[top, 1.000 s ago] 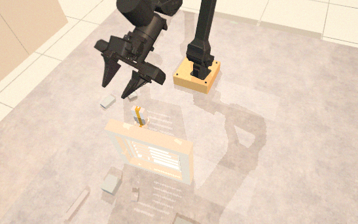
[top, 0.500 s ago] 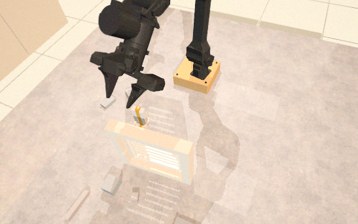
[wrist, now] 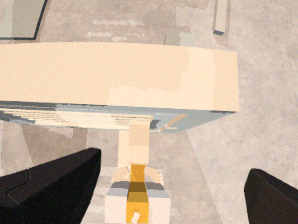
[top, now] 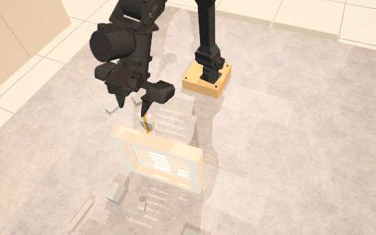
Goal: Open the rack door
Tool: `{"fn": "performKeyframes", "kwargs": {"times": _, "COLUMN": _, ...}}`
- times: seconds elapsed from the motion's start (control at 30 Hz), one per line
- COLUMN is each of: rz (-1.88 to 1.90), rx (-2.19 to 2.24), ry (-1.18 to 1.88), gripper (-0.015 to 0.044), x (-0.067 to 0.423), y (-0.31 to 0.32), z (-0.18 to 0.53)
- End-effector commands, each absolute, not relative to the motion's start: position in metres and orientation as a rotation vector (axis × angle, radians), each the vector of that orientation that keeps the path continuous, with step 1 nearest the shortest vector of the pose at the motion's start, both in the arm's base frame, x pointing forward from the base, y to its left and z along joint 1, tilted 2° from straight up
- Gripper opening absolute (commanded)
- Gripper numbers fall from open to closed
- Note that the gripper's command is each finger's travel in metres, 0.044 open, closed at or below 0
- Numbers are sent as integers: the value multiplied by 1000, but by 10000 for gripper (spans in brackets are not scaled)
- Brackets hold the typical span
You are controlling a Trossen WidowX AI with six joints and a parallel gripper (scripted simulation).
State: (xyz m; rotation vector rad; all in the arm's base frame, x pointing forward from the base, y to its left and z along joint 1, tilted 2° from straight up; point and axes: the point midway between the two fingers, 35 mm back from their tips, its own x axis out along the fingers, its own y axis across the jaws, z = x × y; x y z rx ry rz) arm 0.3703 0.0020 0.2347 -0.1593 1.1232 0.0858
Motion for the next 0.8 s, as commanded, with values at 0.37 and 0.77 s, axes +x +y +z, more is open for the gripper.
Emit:
{"fn": "performKeyframes", "kwargs": {"times": 0.37, "rz": 163, "rx": -196, "ry": 1423, "gripper": 290, "x": 355, "y": 7, "z": 223}}
{"fn": "performKeyframes", "kwargs": {"times": 0.77, "rz": 178, "rx": -203, "ry": 1485, "gripper": 290, "x": 353, "y": 8, "z": 213}}
